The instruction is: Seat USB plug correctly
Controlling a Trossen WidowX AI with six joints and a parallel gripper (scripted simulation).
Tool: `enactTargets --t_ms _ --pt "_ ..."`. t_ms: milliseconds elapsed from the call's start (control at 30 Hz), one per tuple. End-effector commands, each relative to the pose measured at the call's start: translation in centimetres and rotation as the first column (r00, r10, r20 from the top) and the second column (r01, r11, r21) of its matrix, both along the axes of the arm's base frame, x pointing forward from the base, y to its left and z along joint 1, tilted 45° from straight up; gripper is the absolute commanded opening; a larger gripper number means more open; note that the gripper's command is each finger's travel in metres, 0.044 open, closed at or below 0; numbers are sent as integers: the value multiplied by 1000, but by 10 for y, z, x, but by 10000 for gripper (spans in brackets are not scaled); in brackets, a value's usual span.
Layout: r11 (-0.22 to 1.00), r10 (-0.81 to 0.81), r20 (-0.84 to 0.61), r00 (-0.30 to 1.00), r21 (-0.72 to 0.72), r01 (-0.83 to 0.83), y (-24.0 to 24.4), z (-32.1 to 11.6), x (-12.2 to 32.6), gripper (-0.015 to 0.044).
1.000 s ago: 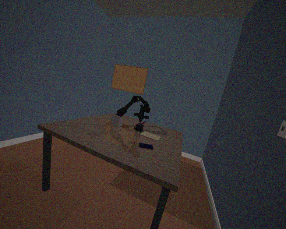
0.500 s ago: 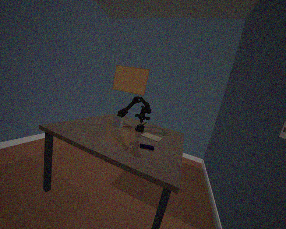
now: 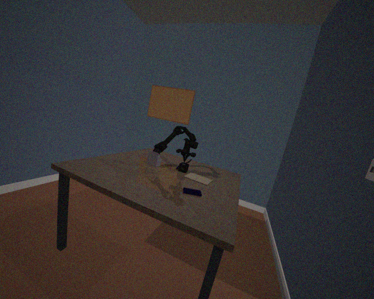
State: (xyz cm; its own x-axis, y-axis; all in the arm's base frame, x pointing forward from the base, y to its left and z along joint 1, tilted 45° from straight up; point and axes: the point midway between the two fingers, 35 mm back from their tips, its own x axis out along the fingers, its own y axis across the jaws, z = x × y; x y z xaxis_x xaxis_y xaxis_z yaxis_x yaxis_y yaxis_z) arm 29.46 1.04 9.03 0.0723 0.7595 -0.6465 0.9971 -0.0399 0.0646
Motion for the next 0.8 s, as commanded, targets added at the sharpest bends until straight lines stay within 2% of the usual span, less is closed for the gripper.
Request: enactTargets --t_ms 0,767 --pt "1000 -5 -2 1000 3 5 1 0 0 0" --pt "1000 -5 -2 1000 4 5 3 -2 1 0"
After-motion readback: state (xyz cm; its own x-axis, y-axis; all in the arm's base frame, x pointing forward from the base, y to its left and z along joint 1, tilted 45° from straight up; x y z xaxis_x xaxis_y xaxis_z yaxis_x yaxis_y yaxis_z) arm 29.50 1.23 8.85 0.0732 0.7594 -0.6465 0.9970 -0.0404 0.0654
